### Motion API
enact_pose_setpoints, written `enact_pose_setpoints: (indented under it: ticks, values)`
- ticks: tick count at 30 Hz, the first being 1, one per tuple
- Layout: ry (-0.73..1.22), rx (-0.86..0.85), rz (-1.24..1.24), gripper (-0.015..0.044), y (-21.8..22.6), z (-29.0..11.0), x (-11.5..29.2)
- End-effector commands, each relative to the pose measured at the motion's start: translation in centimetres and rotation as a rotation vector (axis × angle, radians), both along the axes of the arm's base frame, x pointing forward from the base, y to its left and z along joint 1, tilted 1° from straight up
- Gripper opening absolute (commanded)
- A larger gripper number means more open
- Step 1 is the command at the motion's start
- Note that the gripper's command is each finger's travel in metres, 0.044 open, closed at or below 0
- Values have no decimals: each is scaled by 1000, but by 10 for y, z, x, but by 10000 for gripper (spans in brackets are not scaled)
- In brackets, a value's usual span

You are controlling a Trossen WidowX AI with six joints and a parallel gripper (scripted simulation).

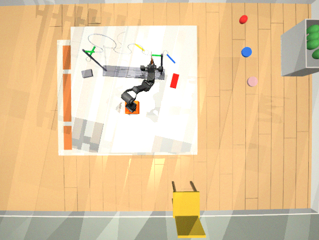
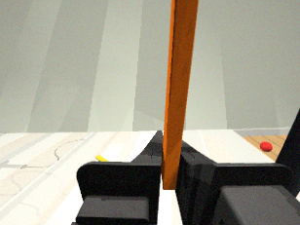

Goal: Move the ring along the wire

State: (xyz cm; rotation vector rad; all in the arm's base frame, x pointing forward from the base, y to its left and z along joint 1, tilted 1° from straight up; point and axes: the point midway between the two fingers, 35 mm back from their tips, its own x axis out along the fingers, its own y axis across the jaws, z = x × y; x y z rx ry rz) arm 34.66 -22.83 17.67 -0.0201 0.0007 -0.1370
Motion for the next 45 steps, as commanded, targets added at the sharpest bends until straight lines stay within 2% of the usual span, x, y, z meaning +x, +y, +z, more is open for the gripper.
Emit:
enact_pose_setpoints:
  ticks: [1, 21, 34, 45]
  values:
    - [-9, 1, -3, -150, 4, 4, 0]
    - [-30, 152, 0, -150, 43, 4, 6]
    - [-68, 402, 3, -150, 87, 16, 13]
    - [19, 601, 40, -150, 117, 32, 2]
